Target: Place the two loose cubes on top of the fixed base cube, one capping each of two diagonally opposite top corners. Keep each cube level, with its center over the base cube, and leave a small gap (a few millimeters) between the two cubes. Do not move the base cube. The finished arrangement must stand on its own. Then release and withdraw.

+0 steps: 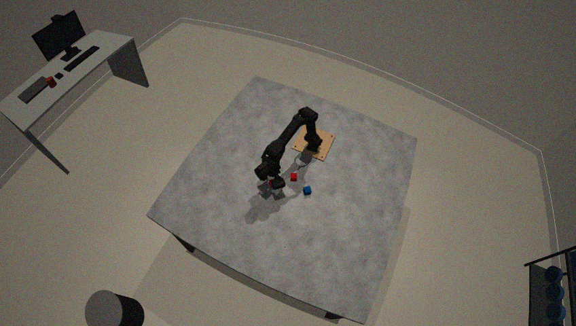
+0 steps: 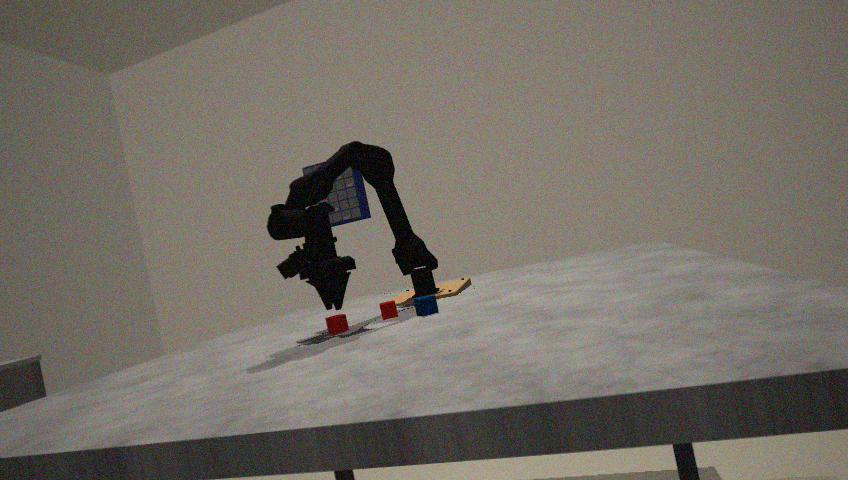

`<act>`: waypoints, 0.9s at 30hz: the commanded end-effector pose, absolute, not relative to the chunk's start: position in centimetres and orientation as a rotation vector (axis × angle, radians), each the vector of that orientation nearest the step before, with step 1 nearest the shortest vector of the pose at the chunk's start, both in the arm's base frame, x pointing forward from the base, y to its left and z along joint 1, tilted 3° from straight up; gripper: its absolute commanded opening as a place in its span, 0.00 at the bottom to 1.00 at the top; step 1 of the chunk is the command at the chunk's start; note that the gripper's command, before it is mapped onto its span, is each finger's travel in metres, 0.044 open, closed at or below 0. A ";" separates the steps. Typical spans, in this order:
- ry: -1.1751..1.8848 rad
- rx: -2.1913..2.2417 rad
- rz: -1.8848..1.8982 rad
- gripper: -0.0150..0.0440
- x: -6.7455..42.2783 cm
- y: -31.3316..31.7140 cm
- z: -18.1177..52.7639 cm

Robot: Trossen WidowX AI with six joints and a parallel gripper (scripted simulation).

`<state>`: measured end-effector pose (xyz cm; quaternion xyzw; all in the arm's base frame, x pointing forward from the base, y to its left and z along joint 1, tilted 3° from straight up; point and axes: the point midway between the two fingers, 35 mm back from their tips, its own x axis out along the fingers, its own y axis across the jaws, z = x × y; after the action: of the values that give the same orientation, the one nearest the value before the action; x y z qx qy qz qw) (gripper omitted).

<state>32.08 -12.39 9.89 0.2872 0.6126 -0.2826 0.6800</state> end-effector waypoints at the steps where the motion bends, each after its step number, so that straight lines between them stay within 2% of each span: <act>1: 1.380 0.646 -0.644 0.70 32.0 -12.5 9.1; 17: 1.380 0.646 -0.644 0.70 32.2 -12.5 6.8; 23: 1.380 0.646 -0.644 0.44 32.2 -12.5 6.8; 27: 1.380 0.646 -0.644 0.43 32.2 -12.5 6.8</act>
<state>32.21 -12.46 6.85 0.2872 0.6147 -0.2830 0.6779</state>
